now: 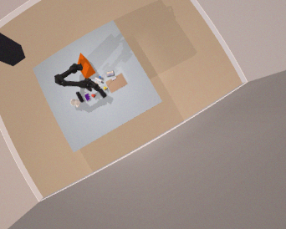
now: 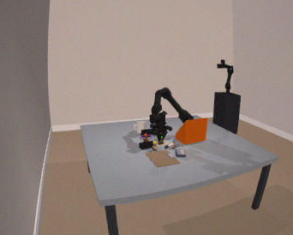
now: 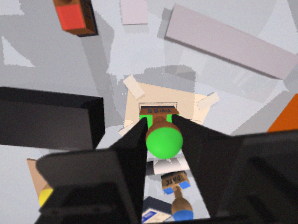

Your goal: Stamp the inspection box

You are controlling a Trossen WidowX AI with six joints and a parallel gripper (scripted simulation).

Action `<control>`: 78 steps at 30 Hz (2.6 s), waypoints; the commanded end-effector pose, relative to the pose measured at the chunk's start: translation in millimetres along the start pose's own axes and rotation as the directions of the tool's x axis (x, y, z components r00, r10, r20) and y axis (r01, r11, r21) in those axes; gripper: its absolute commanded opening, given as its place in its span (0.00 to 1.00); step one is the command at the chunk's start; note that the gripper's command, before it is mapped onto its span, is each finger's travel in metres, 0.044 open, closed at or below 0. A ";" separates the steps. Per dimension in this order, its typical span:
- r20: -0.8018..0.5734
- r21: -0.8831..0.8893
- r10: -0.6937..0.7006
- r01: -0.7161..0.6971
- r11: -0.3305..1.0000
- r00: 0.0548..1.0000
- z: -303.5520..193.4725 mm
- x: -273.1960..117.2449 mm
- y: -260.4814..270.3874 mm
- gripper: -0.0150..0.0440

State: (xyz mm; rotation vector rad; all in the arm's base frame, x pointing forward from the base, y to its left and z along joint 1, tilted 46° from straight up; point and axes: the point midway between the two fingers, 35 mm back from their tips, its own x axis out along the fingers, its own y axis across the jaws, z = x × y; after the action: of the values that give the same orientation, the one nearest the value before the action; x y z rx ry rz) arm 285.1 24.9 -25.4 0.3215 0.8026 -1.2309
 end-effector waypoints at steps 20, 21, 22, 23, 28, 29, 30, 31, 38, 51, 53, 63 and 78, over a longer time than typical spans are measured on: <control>0.003 0.004 -0.002 0.002 1.000 1.000 1.1 1.4 0.2 0.25; 0.003 0.004 -0.002 0.002 1.000 1.000 1.1 1.4 0.2 0.25; 0.003 0.004 -0.002 0.002 1.000 1.000 1.1 1.4 0.2 0.25; 0.003 0.004 -0.002 0.002 1.000 1.000 1.1 1.4 0.2 0.25; 0.003 0.004 -0.002 0.002 1.000 1.000 1.1 -0.3 0.2 0.25; 0.003 0.004 -0.002 0.002 1.000 1.000 1.1 -0.7 0.2 0.25; 0.003 0.004 -0.002 0.002 1.000 1.000 1.1 -1.2 0.2 0.25; 0.003 0.004 -0.002 0.002 1.000 1.000 1.1 -1.7 0.2 0.25; 0.003 0.004 -0.002 0.002 1.000 1.000 1.1 -5.1 0.3 0.25; 0.001 0.004 -0.001 0.001 1.000 1.000 0.8 -17.7 1.4 0.25; 0.001 0.004 -0.001 0.001 1.000 1.000 0.8 -20.8 1.6 0.25; -0.001 0.004 0.000 0.000 1.000 1.000 0.6 -36.7 2.3 0.25; -0.001 0.004 -0.001 0.001 1.000 1.000 0.8 -61.0 1.4 0.25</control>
State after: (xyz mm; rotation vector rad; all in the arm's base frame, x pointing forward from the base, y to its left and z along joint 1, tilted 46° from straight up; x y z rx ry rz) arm 280.1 64.5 14.0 0.3168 0.8005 -1.2322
